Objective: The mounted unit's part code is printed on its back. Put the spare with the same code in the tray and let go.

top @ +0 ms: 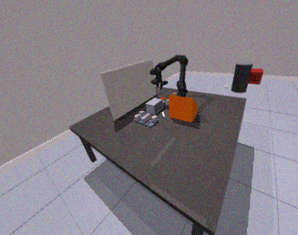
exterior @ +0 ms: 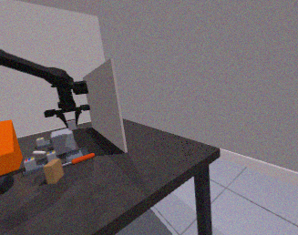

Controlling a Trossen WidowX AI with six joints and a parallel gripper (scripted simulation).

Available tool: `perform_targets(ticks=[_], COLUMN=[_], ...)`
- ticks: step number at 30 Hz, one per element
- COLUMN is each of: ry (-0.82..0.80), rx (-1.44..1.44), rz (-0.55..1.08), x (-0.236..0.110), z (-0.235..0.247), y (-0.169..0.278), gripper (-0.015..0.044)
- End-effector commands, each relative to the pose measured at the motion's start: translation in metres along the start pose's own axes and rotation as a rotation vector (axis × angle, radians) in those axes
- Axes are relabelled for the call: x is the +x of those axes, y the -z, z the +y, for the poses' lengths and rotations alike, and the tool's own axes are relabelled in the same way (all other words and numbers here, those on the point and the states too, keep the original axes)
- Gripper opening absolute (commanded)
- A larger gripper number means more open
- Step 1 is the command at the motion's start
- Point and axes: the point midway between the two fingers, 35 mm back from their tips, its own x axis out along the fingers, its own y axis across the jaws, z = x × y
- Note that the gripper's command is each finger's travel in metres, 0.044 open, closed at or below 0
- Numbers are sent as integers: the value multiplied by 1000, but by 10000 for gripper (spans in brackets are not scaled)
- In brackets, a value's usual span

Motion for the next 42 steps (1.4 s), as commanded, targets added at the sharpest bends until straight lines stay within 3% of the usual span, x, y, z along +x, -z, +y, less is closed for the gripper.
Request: perform_targets(ticks=[1,42], ry=[-1,-1], rx=[-6,-5], rz=[-4,-6], x=[5,52], z=[-1,-5], y=[-1,-2], gripper=[0,0])
